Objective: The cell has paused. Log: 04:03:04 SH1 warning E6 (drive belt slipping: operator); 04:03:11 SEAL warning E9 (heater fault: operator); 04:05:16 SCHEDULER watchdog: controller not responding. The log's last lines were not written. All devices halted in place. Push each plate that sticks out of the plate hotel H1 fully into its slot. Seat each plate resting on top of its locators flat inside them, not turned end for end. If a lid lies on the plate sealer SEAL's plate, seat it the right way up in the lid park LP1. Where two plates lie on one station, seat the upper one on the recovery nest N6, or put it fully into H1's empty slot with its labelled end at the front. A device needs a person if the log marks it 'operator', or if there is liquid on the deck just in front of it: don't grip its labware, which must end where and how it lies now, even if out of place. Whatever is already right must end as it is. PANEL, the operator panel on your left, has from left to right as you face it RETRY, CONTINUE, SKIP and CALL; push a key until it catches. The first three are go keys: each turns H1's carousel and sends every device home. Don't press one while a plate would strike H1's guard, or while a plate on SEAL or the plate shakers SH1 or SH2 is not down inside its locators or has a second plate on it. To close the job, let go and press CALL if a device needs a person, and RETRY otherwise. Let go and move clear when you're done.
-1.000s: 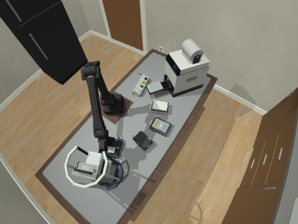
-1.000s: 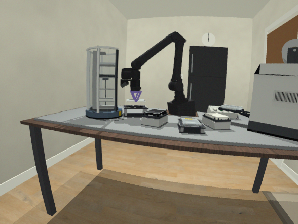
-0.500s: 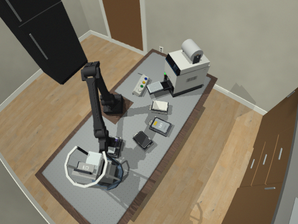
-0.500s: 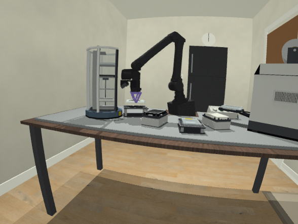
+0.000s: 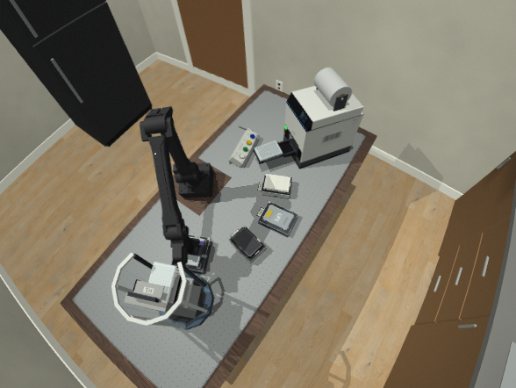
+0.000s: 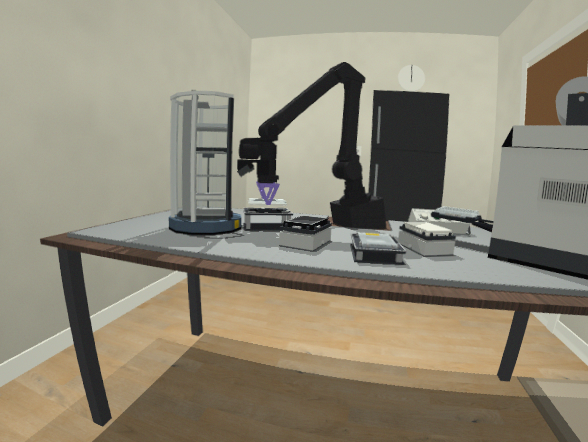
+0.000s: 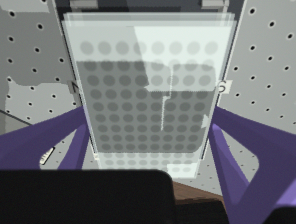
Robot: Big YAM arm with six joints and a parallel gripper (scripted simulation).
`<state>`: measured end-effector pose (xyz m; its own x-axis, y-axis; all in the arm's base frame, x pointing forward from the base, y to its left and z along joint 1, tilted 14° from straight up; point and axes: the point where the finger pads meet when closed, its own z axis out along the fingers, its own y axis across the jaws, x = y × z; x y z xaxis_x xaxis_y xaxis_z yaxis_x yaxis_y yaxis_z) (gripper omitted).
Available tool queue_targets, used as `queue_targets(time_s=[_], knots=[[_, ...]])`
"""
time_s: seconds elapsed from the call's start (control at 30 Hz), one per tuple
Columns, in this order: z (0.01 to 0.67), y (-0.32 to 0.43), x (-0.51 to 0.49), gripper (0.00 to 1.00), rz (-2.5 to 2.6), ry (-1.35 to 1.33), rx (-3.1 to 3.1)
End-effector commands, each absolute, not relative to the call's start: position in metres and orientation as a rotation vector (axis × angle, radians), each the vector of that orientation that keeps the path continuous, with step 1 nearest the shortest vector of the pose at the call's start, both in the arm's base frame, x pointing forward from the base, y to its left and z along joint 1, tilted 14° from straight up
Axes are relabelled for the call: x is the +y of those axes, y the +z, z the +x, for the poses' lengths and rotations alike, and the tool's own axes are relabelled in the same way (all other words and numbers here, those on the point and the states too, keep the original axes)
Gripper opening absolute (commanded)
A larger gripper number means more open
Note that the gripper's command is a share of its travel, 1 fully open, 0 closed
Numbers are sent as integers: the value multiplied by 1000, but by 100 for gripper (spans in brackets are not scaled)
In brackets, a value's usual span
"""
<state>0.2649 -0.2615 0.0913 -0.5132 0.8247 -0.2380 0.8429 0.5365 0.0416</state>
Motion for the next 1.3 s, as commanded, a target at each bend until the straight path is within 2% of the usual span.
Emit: queue_targets(time_s=[0.0,1.27], knots=[[264,85,-265,84,1403,-115,2551],[267,92,-268,84,1392,-124,2530]])
